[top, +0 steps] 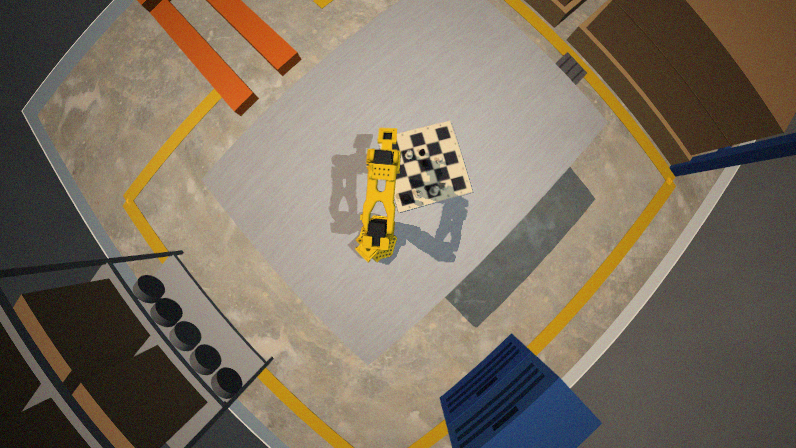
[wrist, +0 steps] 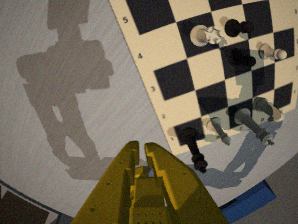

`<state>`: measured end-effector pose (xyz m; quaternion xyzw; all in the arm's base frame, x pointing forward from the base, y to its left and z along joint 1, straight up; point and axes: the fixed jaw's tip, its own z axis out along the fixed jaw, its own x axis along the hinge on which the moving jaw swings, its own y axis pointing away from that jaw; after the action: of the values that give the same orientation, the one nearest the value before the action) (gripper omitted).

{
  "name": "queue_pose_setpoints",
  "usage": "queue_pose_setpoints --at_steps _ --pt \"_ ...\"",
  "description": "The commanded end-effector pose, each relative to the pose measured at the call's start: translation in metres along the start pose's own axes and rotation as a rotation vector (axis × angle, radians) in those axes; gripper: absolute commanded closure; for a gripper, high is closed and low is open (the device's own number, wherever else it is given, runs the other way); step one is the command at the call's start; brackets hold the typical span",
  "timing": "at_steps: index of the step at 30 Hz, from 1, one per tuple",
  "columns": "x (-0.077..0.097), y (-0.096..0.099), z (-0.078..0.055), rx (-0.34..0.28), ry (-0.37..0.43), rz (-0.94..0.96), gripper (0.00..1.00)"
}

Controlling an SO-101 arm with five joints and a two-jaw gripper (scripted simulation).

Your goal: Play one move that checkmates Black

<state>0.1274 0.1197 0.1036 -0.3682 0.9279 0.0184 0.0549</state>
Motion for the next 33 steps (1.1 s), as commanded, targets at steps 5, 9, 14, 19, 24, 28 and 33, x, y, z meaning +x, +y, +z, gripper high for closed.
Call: queue_pose_setpoints --at_steps 5,9,14,19,24,28,33 --pt "0.005 0.002 0.007 -0.005 0.055 -0.013 1.0" --pt "0.006 0.002 0.009 -0.005 0.063 -0.013 1.0" --pt "0.007 0.003 0.019 -0.006 0.094 -0.013 1.0" --pt "0.008 0.003 0.036 -0.006 0.094 -0.013 1.0" --pt "0.01 0.003 0.053 -0.006 0.094 -0.013 1.0" --pt "0.01 0.003 0.059 -0.006 0.094 -0.013 1.0" --pt "0.011 0.003 0.07 -0.006 0.094 -0.013 1.0"
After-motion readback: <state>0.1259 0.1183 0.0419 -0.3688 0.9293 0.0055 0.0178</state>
